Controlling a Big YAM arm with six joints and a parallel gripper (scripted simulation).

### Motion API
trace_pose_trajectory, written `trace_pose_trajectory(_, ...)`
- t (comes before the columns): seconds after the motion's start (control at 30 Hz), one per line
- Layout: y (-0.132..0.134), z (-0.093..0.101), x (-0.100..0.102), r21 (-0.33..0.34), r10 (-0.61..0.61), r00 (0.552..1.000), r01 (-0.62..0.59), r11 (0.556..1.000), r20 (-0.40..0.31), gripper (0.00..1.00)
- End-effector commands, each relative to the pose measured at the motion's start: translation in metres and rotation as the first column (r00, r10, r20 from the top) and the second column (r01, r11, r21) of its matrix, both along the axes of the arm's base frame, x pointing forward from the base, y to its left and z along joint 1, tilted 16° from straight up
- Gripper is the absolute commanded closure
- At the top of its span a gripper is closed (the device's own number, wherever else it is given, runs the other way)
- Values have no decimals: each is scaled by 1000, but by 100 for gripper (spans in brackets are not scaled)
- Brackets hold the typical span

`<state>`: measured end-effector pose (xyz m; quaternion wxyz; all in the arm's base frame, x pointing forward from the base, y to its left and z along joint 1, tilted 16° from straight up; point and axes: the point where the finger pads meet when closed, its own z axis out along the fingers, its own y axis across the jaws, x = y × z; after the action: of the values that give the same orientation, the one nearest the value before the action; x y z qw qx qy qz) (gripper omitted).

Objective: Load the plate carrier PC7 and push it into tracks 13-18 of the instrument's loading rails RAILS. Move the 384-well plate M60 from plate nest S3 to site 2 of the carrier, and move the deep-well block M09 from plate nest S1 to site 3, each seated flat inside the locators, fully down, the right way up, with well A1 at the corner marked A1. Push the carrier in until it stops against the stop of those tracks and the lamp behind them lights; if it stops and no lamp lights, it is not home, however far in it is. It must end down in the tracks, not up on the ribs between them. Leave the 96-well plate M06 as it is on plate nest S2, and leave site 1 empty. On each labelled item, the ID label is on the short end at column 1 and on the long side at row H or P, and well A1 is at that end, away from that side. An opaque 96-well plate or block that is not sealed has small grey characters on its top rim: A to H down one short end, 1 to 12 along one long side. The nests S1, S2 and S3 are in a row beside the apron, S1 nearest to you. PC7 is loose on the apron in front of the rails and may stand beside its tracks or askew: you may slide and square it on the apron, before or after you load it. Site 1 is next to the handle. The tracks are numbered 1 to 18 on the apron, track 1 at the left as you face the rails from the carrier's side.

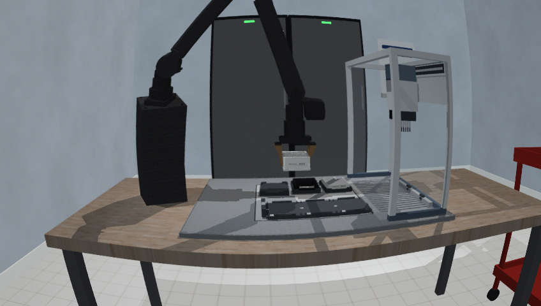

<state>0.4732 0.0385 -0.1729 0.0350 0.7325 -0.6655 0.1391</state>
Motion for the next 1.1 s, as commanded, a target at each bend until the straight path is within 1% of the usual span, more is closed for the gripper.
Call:
trace_pose_trajectory(0.0, -9, 24, 27, 7, 10, 999, -11, 1000, 38, 100)
trace_pose_trajectory(0.2, -25, 27, 42, 5, 11, 999, -11, 1000, 31, 100)
trace_pose_trajectory(0.37, -40, 22, 50, 3, 11, 1000, -11, 1000, 10, 100)
trace_pose_trajectory(0.43, -40, 22, 50, 3, 11, 1000, -11, 1000, 10, 100)
trace_pose_trajectory(0.5, -45, 20, 53, 2, 11, 1000, -11, 1000, 1, 100)
trace_pose_trajectory(0.77, -67, 32, 78, 1, 11, 1000, -11, 1000, 8, 100)
trace_pose_trajectory(0.93, -80, 35, 92, 1, 11, 1000, -11, 1000, 5, 100)
trace_pose_trajectory(1.0, -80, 35, 92, 1, 11, 1000, -11, 1000, 5, 100)
trace_pose_trajectory(1.07, -85, 38, 97, 1, 11, 1000, -11, 1000, 6, 100)
